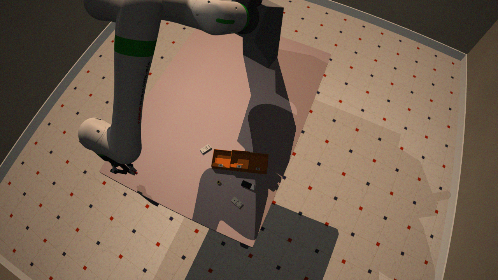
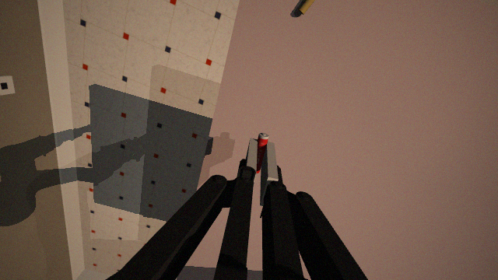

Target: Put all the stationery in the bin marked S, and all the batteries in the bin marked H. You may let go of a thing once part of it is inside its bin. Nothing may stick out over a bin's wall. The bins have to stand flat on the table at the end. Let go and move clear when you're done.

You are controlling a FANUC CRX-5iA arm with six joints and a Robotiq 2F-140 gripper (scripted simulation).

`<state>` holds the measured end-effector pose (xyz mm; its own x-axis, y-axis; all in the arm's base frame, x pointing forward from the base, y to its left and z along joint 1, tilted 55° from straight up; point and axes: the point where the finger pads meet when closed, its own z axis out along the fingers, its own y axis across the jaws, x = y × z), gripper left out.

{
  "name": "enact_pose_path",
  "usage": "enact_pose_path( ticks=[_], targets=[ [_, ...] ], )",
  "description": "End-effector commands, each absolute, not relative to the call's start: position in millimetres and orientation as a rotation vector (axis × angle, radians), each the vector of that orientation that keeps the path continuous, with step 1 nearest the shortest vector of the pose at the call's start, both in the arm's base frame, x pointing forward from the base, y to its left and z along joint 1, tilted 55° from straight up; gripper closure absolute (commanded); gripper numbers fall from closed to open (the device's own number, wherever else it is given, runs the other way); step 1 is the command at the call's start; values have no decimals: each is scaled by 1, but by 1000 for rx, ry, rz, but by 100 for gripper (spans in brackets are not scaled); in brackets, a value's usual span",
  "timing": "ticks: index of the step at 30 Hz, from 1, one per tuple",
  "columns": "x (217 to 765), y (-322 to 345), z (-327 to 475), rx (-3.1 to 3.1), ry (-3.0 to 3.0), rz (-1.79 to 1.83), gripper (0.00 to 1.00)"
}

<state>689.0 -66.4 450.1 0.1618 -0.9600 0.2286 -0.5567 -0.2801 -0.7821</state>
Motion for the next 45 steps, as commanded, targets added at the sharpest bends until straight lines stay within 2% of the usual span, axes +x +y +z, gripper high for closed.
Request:
enact_pose_path(
  ticks=[1, 45],
  targets=[
    [679, -52, 437, -1907, 1437, -993, 88],
    [582, 100, 298, -1907, 1437, -993, 88]
  ],
)
